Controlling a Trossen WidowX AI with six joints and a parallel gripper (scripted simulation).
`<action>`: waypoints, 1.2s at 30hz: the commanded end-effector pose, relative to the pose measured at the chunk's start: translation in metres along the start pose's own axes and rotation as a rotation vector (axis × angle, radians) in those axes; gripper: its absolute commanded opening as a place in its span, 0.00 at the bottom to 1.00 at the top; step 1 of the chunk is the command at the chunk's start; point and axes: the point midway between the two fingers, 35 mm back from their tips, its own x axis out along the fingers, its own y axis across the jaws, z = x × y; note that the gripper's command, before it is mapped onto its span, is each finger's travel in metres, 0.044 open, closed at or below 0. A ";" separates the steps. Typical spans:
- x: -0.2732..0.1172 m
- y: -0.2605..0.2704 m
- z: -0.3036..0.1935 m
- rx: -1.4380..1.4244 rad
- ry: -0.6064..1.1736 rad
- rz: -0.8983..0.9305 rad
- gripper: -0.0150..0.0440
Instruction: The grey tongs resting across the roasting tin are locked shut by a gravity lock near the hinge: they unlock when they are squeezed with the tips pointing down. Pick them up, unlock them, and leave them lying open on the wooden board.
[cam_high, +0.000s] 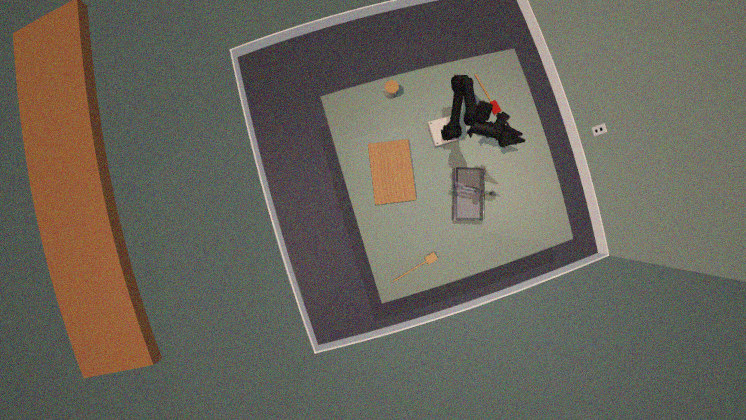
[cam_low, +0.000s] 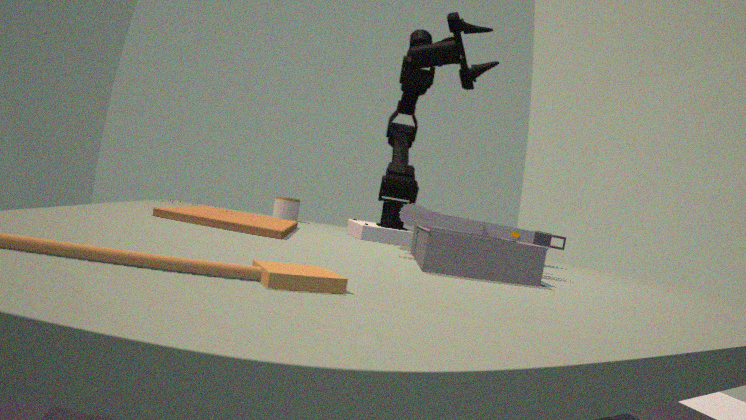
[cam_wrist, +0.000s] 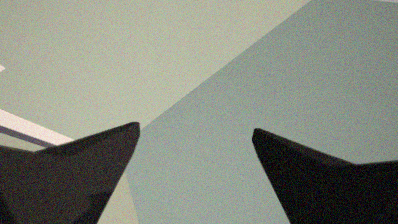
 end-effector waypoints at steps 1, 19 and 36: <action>0.000 -0.001 -0.001 0.003 0.002 -0.002 0.98; 0.041 -0.010 -0.234 0.478 0.687 -0.043 1.00; -0.024 0.125 -0.367 0.531 1.479 0.651 1.00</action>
